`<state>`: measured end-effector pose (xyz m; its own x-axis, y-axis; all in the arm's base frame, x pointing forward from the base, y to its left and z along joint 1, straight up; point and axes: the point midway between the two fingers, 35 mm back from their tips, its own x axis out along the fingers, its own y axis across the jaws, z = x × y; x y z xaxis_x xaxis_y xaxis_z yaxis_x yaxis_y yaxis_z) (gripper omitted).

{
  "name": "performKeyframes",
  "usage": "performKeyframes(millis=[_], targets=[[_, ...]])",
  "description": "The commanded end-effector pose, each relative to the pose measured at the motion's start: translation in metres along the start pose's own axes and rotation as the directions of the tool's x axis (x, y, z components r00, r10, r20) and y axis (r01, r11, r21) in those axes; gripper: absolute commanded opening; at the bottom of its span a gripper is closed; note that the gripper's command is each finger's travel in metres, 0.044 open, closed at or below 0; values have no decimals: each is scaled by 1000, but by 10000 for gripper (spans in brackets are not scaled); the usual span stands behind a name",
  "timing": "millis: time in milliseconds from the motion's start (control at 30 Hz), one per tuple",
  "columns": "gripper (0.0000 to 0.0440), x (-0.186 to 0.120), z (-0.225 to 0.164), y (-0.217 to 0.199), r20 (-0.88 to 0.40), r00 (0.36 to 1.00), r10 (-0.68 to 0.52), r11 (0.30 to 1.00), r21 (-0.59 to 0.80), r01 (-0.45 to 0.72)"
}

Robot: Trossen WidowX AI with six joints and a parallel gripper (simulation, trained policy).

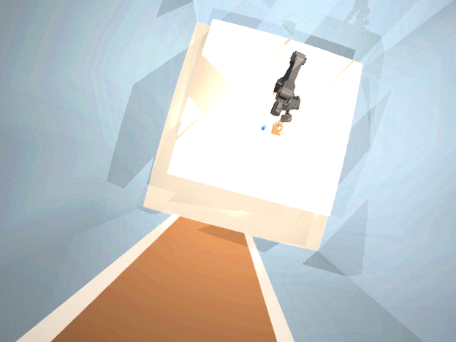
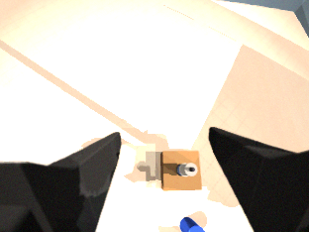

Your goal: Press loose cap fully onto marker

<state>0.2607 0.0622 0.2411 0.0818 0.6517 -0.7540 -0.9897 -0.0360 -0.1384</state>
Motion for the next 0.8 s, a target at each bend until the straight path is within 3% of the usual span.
performKeyframes(millis=[0, 767], targets=[[322, -2, -12, -6, -31, 1000, 4, 1000, -7, -5], [318, -4, -79, -33, -189, 980, 64, 997, -21, -70]])
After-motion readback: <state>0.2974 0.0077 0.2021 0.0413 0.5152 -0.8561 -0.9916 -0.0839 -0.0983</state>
